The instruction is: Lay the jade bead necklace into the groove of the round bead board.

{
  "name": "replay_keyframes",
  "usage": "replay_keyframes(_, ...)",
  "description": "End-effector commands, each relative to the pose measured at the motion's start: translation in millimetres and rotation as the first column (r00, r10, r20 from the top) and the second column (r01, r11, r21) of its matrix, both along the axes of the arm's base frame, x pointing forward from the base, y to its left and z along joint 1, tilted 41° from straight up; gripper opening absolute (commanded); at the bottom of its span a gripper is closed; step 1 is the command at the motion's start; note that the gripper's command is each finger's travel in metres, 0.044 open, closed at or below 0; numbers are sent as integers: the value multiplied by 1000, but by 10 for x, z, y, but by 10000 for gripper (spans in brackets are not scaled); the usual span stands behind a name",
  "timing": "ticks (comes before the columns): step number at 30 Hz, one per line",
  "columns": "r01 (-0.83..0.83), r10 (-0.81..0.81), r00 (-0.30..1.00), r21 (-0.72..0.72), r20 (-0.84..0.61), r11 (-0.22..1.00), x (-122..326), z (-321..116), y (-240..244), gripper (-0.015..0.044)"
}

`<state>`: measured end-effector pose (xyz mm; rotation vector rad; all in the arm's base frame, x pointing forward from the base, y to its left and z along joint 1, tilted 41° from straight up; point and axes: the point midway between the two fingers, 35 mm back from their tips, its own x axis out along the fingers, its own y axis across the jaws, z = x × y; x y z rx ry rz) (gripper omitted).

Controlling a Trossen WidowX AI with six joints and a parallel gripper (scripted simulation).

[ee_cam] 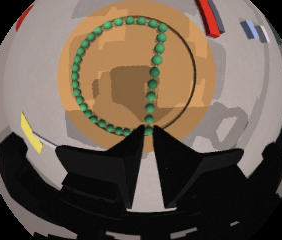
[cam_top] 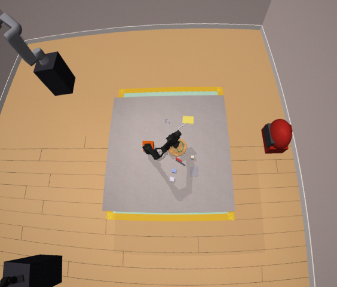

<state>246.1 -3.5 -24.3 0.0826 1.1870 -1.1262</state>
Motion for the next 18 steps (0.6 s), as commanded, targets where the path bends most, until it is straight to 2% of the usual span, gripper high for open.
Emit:
replay_keyframes(1, 2, -2, 1000, 1, -5, 1000, -88, 1, -3, 0)
replay_keyframes(18, 2, -2, 1000, 1, -5, 1000, -94, -58, -55, 0)
